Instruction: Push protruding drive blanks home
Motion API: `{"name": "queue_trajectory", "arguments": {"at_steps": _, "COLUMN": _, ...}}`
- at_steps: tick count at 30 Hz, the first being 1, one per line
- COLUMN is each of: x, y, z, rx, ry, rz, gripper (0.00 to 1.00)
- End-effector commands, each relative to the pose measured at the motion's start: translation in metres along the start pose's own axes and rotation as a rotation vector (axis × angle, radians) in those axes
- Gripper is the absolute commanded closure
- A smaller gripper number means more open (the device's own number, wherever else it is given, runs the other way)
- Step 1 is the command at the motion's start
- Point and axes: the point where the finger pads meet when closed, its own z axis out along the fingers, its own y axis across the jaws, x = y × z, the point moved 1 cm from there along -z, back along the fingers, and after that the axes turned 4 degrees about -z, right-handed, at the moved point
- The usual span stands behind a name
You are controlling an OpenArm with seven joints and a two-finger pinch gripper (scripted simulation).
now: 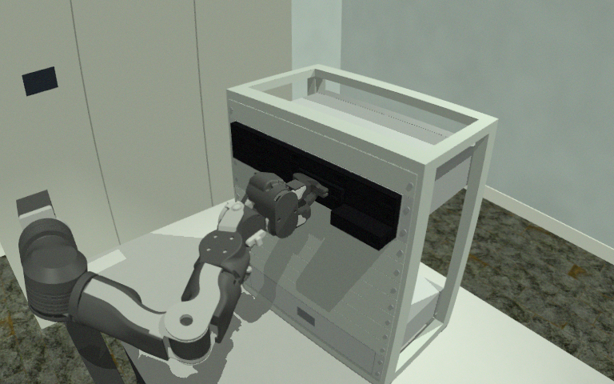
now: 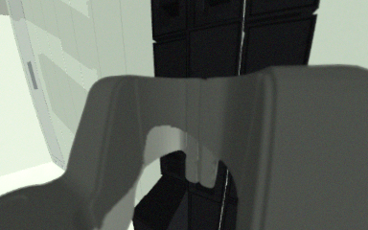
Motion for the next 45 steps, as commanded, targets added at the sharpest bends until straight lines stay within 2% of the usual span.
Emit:
{"name": "queue_trajectory", "arguments": {"at_steps": 1, "x": 0.0006, "y": 0.0008, "z": 0.0002, "rx": 0.002, "ry": 0.003, "rz": -0.003, "gripper": 1.00}}
{"name": "queue_trajectory", "arguments": {"at_steps": 45, "x": 0.0012, "y": 0.0015, "z": 0.0092, "rx": 0.002, "ry": 0.003, "rz": -0.003, "gripper": 1.00}}
